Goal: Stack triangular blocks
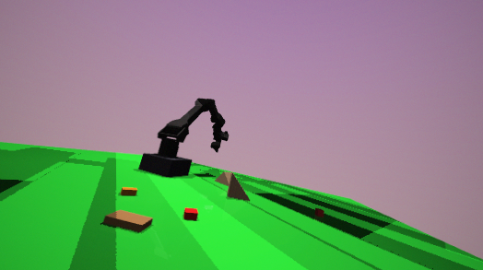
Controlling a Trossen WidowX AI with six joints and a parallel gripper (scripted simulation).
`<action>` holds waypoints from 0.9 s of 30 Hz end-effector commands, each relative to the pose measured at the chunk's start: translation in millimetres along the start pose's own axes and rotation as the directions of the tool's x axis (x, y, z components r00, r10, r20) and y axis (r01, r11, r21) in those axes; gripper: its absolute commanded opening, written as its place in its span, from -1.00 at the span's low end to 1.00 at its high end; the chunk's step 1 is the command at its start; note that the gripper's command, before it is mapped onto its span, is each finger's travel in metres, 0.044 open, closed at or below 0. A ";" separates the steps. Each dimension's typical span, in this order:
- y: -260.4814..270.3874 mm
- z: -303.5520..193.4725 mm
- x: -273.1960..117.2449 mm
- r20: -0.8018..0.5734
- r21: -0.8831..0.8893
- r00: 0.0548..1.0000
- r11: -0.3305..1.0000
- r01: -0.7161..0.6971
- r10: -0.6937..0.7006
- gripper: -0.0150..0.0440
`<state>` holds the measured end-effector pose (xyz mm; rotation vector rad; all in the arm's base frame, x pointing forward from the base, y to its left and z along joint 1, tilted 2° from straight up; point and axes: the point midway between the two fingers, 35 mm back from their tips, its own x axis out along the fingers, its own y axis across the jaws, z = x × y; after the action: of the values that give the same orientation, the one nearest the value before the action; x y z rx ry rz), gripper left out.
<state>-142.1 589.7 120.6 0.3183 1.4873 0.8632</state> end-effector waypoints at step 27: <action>-361.6 291.6 -171.9 -0.250 0.310 0.794 0.731 0.608 -0.554 1.00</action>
<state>245.5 368.8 35.3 0.0417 1.6744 0.1498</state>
